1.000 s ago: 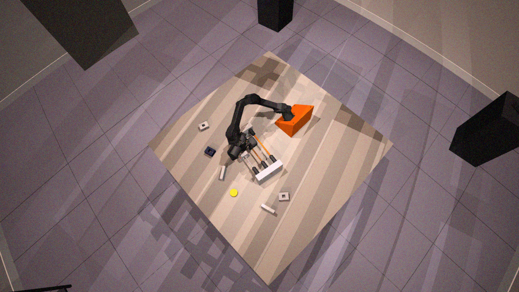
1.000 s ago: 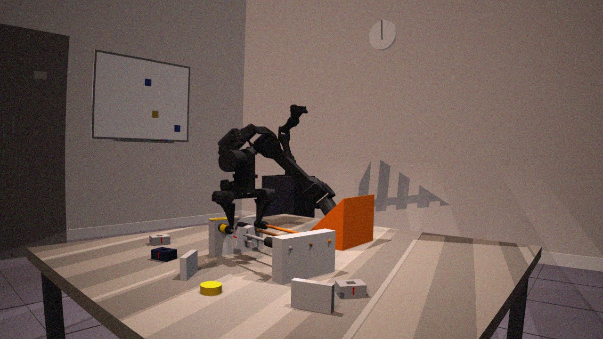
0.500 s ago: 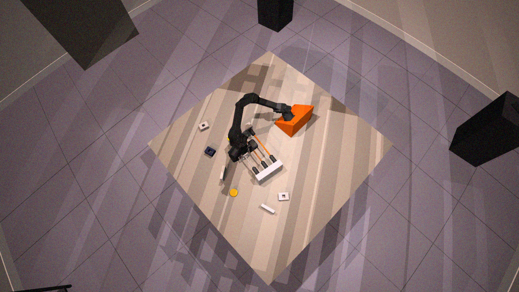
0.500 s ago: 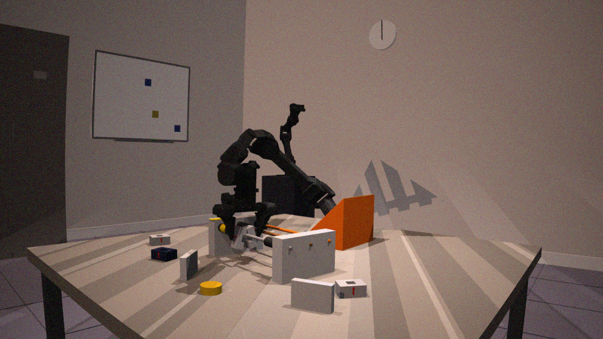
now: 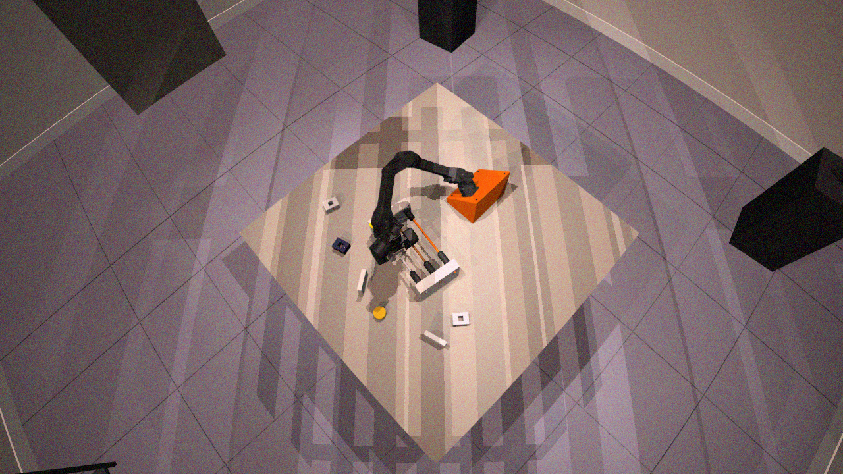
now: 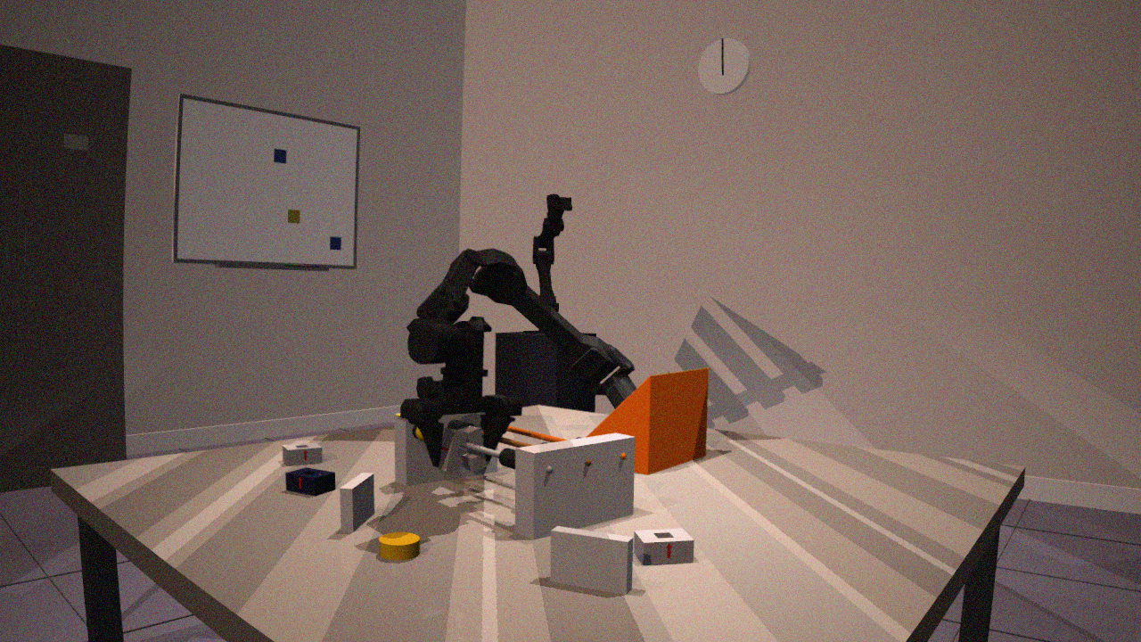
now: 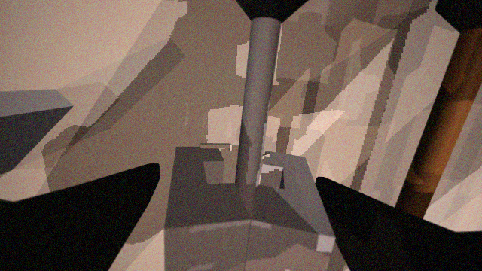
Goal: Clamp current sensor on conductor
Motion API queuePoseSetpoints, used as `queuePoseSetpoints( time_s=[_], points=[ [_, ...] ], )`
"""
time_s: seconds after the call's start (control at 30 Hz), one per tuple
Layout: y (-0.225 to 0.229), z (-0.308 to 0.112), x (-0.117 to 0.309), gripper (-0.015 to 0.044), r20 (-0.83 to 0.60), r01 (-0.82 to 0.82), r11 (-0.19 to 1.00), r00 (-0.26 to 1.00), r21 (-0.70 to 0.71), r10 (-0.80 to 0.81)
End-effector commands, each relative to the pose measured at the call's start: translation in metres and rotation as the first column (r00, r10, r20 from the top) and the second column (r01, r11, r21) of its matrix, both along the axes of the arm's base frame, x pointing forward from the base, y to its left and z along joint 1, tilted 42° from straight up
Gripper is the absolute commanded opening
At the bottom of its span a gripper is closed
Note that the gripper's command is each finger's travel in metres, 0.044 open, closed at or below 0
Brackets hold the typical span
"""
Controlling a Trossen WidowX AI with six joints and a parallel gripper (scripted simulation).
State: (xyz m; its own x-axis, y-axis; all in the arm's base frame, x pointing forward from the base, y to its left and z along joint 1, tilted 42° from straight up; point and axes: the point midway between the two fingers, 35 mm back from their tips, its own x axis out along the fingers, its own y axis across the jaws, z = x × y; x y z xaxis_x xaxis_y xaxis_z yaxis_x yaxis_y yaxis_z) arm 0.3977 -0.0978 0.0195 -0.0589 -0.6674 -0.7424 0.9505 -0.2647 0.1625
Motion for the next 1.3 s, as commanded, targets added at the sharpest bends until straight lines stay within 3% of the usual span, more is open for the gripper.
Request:
queuePoseSetpoints(
  time_s=[0.0, 0.03, 0.73, 1.03, 1.27],
  points=[
    [0.0, 0.0, 0.0, 0.0414, 0.0, 0.0, 1.0, 1.0, 0.0, 0.0],
    [0.0, 0.0, 0.0, 0.0387, 0.0, 0.0, 1.0, 1.0, 0.0, 0.0],
    [0.0, 0.0, 0.0, 0.0247, 0.0, 0.0, 1.0, 1.0, 0.0, 0.0],
    [0.0, 0.0, 0.0, 0.0011, 0.0, 0.0, 1.0, 1.0, 0.0, 0.0],
    [0.0, 0.0, 0.0, 0.0, 0.0, 0.0, 1.0, 1.0, 0.0, 0.0]
  ],
)
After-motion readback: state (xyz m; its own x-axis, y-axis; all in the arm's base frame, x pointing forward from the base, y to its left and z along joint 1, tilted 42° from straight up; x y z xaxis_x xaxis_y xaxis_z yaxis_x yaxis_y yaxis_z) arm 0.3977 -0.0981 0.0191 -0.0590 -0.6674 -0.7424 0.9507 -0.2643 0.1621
